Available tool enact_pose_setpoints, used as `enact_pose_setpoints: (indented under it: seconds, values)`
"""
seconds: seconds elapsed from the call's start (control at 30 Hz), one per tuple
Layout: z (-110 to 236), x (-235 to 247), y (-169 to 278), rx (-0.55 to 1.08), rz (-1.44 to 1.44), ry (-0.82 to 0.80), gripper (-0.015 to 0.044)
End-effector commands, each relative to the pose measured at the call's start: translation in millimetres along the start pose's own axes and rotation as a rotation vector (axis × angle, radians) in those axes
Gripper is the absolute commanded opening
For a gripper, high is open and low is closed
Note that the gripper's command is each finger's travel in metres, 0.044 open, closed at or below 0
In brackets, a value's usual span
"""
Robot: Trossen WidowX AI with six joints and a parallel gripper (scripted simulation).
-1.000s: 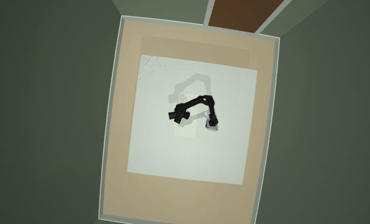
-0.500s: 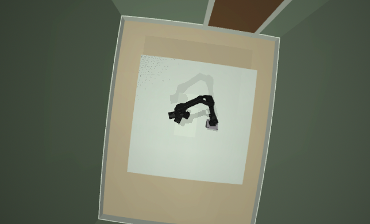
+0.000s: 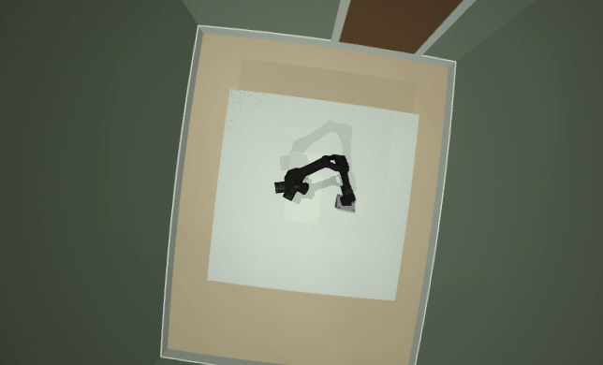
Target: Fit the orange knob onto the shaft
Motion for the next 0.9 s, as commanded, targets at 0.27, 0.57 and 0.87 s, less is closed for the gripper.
enact_pose_setpoints:
  seconds: [0.27,0.57,0.87]
  values:
    - [0.0,0.0,0.0,0.0,0.0,0.0,0.0053]
    - [0.0,0.0,0.0,0.0,0.0,0.0,0.0289]
    - [0.0,0.0,0.0,0.0,0.0,0.0,0.044]
Point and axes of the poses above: the point midway between the two fingers, 35 mm back from their tips, its own z axis back along the fingers, its own x axis across the jaws, y = z × x, the point moved 3 cm from there along z, back along the fingers, and after that the axes turned 7 degrees about z, right-handed, at the moved point
